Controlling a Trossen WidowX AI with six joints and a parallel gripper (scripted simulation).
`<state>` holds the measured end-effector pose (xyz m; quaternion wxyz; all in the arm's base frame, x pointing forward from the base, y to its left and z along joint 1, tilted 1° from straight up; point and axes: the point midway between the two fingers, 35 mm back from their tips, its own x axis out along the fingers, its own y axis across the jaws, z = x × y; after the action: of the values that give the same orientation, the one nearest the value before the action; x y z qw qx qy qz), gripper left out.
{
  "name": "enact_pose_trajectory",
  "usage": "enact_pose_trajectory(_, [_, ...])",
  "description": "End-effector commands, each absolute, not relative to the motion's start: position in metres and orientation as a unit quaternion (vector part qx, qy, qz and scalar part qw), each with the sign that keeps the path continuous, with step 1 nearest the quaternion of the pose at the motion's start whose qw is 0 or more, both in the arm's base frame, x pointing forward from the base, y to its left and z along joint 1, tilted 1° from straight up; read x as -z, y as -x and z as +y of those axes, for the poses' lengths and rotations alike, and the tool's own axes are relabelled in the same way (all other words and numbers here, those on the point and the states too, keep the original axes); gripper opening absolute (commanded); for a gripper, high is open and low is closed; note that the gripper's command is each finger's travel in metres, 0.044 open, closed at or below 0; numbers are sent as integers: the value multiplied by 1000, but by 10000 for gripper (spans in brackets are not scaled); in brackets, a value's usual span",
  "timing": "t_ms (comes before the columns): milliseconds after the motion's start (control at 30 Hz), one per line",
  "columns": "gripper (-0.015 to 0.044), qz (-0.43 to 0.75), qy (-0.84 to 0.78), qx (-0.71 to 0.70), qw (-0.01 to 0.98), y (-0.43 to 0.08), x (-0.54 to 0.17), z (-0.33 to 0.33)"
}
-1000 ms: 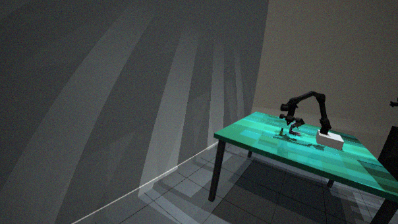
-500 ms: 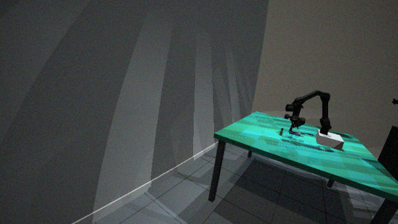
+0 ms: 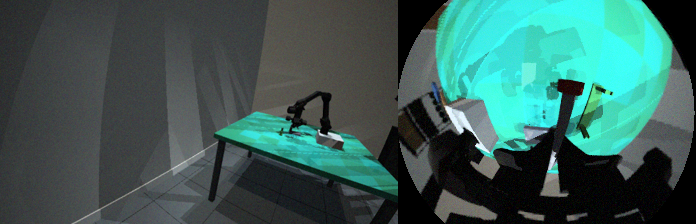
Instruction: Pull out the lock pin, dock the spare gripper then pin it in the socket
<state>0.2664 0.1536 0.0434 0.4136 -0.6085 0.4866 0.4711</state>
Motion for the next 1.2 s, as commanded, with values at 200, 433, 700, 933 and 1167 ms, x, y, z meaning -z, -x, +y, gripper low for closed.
enact_pose_trajectory(200, [0,493,604,-473,409,-262,-9,152])
enact_pose_trajectory(433, [0,494,604,-474,409,-265,-11,146])
enact_pose_trajectory(700, [0,493,604,-472,410,-265,-10,140])
enact_pose_trajectory(933, [0,492,605,-471,411,-266,-10,136])
enact_pose_trajectory(1167, [0,492,605,-471,412,-267,-10,132])
